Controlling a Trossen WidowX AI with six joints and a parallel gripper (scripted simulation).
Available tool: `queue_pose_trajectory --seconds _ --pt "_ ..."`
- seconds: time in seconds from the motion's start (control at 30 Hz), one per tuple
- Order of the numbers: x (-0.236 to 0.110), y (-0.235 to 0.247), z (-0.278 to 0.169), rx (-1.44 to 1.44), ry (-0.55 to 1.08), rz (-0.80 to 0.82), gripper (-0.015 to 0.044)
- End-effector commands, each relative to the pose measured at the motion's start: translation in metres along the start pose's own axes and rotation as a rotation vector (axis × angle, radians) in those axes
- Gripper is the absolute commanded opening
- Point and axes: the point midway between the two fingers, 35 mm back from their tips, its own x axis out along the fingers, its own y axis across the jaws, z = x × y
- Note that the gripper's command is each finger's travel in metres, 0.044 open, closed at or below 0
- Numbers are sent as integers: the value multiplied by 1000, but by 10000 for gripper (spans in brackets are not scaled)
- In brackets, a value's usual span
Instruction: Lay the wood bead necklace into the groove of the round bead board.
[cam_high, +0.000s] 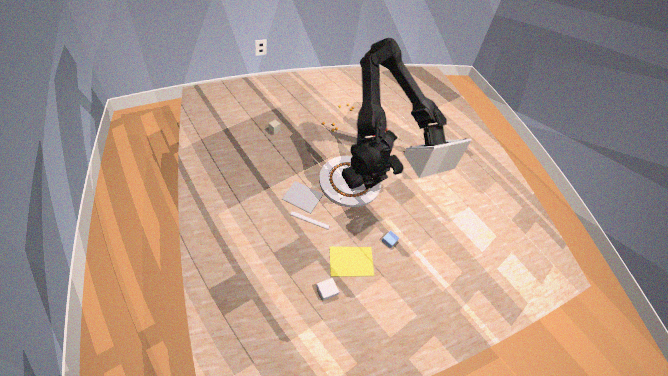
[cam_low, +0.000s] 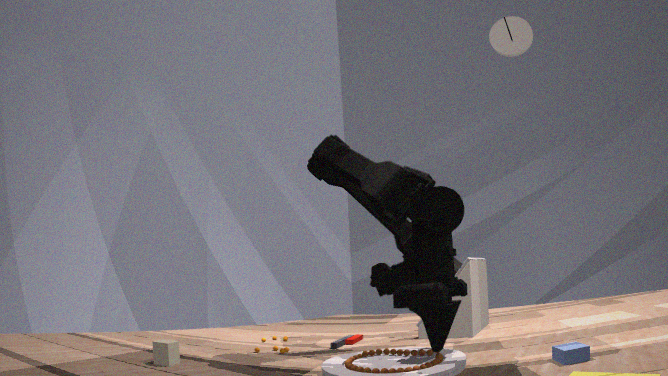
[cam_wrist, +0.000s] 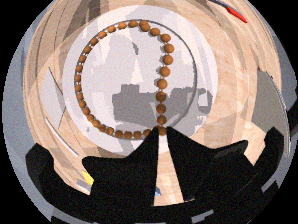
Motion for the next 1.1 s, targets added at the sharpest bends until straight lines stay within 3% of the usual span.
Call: queue_pose_trajectory --seconds 0.0,0.17,0.73,1.07 --pt "6 -4 0 -9 -3 -9 0" --pt "6 -4 0 -9 -3 -9 0" --pt "2 -3 0 -8 -2 -8 440" --pt "-2 -3 0 -9 -3 -9 440"
